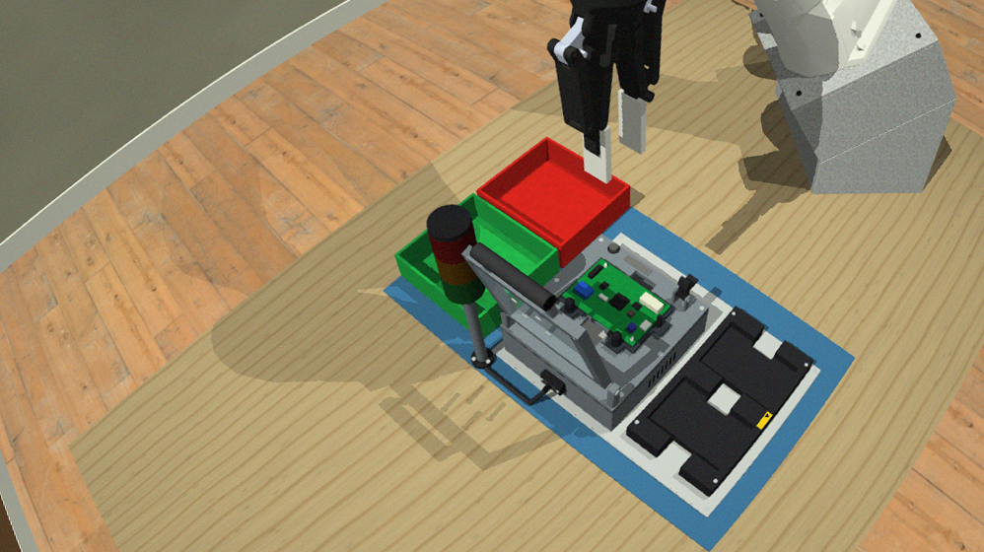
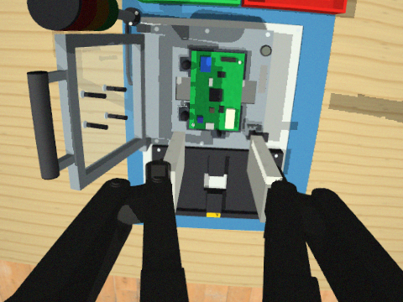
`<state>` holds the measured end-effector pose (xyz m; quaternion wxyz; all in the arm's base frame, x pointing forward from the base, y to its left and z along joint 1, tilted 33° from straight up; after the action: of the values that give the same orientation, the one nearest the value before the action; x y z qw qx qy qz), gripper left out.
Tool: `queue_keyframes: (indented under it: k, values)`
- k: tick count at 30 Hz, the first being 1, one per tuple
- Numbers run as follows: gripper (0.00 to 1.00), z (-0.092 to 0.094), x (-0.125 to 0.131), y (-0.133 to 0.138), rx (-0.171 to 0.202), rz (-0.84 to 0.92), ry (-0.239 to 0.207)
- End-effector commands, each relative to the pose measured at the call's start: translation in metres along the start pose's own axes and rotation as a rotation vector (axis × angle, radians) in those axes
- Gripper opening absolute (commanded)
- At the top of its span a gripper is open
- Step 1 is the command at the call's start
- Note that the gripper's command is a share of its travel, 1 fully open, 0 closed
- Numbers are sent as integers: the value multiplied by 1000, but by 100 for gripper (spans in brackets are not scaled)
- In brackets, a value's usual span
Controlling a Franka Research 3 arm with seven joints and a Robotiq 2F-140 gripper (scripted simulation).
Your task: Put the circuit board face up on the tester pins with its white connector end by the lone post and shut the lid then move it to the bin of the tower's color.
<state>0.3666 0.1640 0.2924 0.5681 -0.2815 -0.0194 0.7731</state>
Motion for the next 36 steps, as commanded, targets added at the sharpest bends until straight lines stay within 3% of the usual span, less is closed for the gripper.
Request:
queue_keyframes:
  k: [1, 7, 21, 36]
  values:
    - [30, 0, -1, -1, 3, 4, 0]
    - [30, 0, -2, -17, 3, 4, 0]
    - [30, 0, -10, -135, 3, 4, 0]
    - [30, 0, -10, -145, 3, 4, 0]
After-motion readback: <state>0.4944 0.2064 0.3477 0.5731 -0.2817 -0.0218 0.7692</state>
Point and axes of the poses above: the point where the finger pads meet when closed, its own z axis back along the fingers, its own y axis across the jaws, x = y × z, the point moved 1 cm from there along z, back along the fingers, and after that the axes turned 4 degrees about z, right-handed, at the moved point
